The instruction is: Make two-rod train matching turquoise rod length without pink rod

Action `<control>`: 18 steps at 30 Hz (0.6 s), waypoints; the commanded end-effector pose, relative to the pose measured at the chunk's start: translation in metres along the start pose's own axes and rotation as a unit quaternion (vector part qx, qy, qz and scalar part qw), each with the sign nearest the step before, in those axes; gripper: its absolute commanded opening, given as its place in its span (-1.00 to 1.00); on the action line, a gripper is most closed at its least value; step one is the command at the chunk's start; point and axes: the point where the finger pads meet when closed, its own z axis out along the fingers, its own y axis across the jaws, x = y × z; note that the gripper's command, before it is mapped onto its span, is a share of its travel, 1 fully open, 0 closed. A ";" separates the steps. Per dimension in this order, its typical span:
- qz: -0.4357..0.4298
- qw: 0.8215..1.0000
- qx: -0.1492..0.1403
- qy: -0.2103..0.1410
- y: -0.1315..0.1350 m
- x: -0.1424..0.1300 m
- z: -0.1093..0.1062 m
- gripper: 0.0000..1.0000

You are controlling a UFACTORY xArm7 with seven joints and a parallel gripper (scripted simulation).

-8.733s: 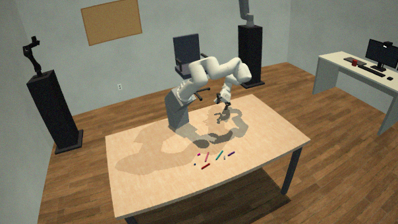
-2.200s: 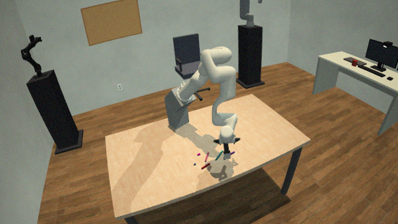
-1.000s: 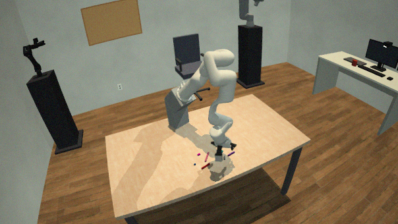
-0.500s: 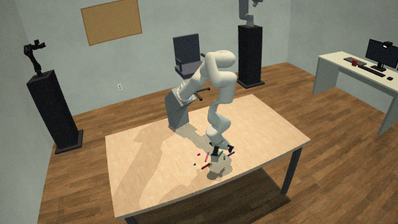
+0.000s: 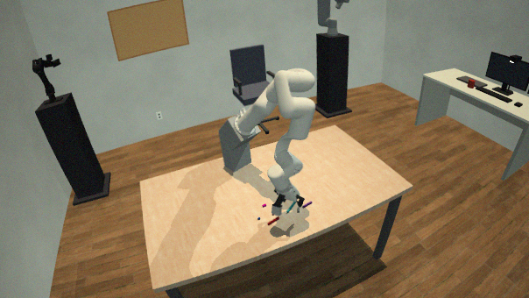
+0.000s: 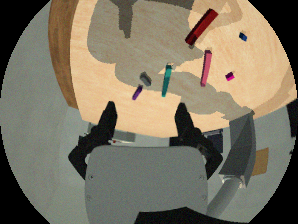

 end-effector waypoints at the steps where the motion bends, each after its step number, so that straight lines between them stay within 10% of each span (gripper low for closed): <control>1: 0.002 1.000 0.006 0.003 -0.002 0.001 0.000 1.00; 18: 0.046 0.998 0.017 0.035 0.013 0.015 0.000 1.00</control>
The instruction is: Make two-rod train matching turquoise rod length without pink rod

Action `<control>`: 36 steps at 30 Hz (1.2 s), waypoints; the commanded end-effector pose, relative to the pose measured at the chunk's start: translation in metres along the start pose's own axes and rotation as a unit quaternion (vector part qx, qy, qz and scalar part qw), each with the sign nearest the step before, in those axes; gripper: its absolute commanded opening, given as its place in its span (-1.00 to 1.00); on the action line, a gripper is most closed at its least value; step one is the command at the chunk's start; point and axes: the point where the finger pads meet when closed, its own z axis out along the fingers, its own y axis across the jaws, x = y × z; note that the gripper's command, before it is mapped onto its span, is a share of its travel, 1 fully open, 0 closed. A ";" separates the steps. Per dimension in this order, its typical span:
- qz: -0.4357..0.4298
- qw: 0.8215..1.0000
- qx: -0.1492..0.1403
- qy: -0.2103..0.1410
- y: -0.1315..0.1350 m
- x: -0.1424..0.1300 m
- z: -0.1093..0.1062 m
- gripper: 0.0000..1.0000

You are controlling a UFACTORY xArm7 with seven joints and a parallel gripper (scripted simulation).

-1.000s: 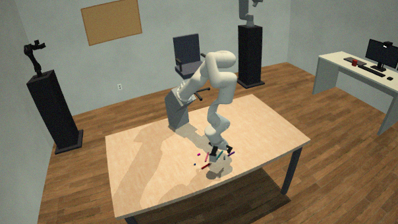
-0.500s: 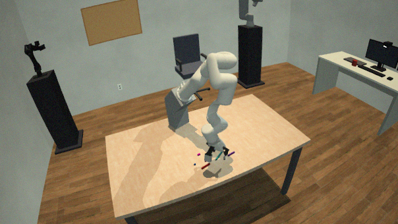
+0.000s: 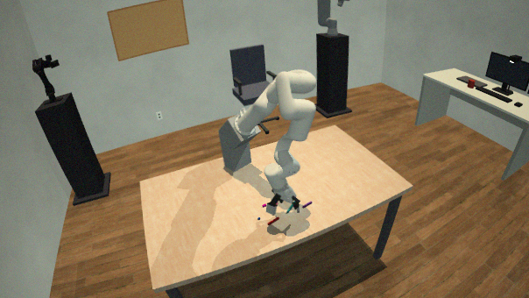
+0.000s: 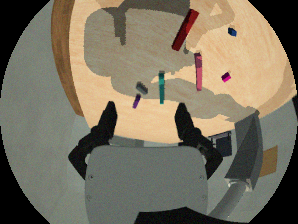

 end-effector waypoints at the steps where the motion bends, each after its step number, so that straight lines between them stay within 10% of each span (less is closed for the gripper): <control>1: 0.000 1.000 0.001 0.001 0.000 0.001 -0.001 1.00; 36: 0.111 0.990 0.012 0.083 0.045 0.034 -0.005 1.00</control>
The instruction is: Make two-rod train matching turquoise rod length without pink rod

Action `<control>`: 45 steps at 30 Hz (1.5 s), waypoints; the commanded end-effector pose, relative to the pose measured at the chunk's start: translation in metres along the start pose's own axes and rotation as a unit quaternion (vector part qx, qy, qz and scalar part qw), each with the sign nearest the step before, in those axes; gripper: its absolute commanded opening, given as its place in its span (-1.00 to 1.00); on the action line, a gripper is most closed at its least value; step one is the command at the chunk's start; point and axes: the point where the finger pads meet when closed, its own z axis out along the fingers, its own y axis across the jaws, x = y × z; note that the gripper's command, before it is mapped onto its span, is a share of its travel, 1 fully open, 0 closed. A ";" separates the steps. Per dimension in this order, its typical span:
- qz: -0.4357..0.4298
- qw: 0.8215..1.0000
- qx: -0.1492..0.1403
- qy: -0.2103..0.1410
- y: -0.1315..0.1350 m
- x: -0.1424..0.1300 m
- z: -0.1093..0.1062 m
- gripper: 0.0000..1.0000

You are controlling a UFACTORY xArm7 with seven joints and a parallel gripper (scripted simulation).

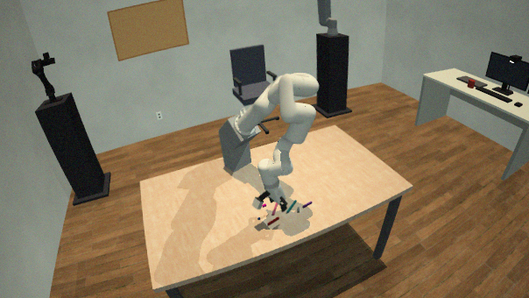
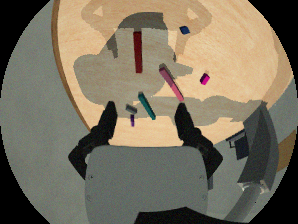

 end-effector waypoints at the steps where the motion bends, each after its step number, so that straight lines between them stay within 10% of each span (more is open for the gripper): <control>1: 0.000 1.000 0.001 0.001 -0.001 0.001 0.000 1.00; 45: 0.095 0.993 -0.005 0.075 0.044 0.031 -0.007 1.00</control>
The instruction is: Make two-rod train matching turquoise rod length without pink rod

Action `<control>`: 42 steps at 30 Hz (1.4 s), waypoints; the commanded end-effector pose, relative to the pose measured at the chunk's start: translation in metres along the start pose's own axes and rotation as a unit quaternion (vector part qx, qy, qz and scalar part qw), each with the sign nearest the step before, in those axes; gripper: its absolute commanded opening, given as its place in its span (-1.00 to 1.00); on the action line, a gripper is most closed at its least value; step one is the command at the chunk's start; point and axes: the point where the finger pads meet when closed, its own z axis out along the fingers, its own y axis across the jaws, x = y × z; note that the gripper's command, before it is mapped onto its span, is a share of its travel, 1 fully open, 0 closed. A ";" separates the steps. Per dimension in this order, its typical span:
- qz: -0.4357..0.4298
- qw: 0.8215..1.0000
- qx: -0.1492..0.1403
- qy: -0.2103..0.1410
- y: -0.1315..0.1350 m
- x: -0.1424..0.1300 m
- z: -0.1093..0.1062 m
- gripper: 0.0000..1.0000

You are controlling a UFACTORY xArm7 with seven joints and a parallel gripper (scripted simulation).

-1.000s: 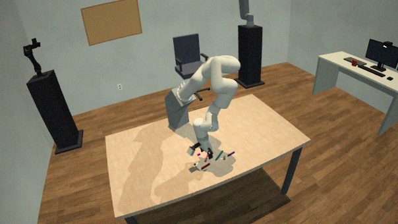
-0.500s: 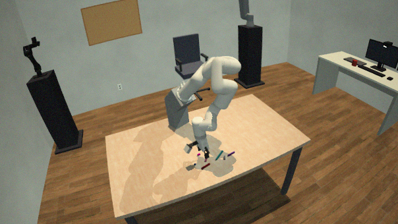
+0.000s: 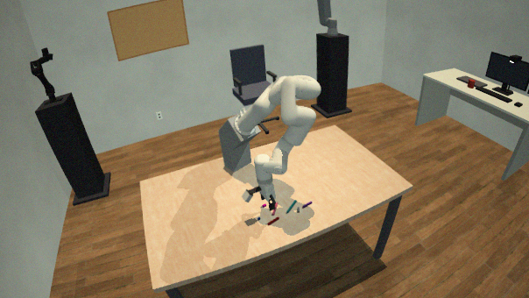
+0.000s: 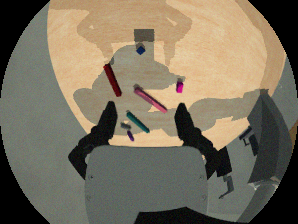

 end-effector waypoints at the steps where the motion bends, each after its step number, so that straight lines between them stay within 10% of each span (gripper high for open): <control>1: 0.001 1.000 0.001 0.001 -0.001 0.001 0.000 1.00; 42: 0.024 1.000 -0.003 0.020 0.010 0.009 -0.002 1.00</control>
